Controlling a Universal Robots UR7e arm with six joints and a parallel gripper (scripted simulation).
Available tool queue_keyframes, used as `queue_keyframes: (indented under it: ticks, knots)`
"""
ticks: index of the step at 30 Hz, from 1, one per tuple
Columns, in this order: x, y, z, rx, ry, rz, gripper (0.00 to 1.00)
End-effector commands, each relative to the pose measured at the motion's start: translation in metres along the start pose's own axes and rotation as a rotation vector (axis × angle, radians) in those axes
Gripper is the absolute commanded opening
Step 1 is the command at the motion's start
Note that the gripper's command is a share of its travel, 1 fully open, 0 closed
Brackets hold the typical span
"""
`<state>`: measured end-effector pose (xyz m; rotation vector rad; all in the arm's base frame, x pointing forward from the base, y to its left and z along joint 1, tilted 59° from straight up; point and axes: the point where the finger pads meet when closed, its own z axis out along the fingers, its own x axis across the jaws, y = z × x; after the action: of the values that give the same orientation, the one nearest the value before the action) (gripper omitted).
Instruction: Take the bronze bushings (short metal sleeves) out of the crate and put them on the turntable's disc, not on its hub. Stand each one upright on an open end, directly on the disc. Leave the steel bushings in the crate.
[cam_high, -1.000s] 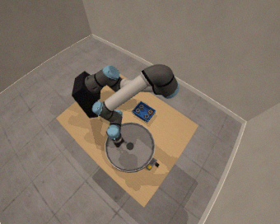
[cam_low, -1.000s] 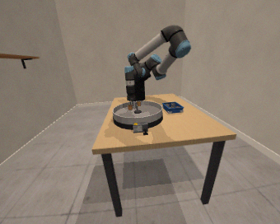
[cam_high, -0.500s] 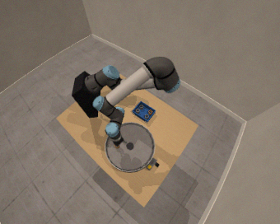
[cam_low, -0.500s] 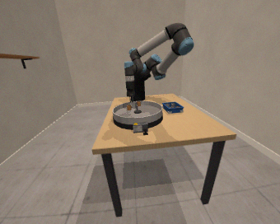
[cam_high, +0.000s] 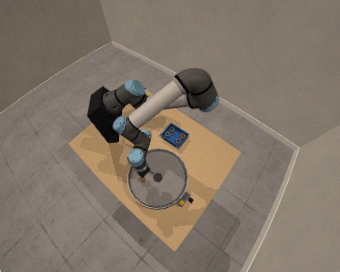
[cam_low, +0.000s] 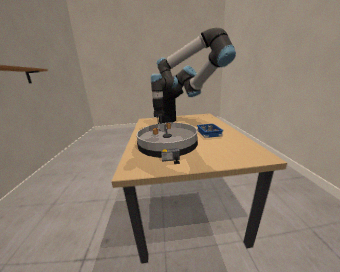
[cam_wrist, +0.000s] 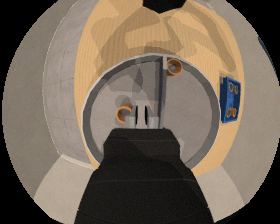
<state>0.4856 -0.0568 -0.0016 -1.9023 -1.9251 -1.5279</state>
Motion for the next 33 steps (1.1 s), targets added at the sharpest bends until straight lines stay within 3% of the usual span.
queue_keyframes:
  ticks: [1, 23, 33]
  knots:
    - [0.0, 0.0, 0.0, -0.001, -0.001, 0.0, 0.38]
    - [0.0, 0.0, 0.0, -0.001, -0.001, 0.0, 0.36]
    - [0.02, 0.002, -0.001, 0.0, -0.001, 0.0, 0.36]
